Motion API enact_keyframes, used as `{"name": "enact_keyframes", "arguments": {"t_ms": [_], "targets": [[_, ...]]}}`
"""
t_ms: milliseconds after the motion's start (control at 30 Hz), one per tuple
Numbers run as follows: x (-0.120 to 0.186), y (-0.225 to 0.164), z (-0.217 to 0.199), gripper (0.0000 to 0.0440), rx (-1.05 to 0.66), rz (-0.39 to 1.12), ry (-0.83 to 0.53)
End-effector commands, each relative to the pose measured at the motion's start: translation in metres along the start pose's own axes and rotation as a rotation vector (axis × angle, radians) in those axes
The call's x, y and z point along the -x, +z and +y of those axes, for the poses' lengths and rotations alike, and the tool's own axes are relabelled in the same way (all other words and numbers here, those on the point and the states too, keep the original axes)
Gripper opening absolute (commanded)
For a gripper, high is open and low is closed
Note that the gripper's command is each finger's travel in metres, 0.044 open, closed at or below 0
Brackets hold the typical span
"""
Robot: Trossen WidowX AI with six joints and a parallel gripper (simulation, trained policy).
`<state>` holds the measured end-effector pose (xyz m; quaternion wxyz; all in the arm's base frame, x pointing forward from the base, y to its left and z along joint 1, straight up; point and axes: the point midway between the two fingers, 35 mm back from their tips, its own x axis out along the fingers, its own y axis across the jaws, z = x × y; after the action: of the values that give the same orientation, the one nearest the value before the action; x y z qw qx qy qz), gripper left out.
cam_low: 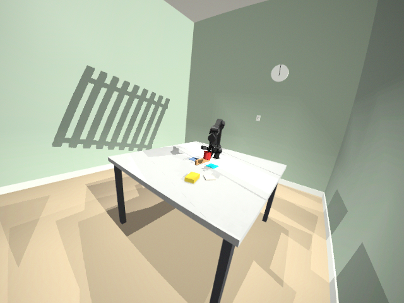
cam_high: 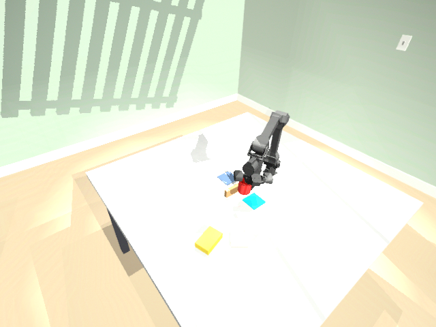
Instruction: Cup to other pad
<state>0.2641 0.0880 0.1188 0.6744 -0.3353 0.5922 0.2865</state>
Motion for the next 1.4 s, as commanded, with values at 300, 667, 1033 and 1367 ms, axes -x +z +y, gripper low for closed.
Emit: {"name": "enact_keyframes", "arguments": {"t_ms": [300, 667, 1033, 1367], "targets": [[-0.022, 0.009, 0.034, 0.0000, 0.034, -0.009, 0.010], [-0.046, 0.001, 0.053, 0.0004, 0.031, 0.009, 0.006], [-0.054, 0.000, 0.057, 0.0063, 0.020, -0.025, -0.002], [-0.039, 0.006, 0.057, 0.0172, 0.007, -0.122, 0.000]]}}
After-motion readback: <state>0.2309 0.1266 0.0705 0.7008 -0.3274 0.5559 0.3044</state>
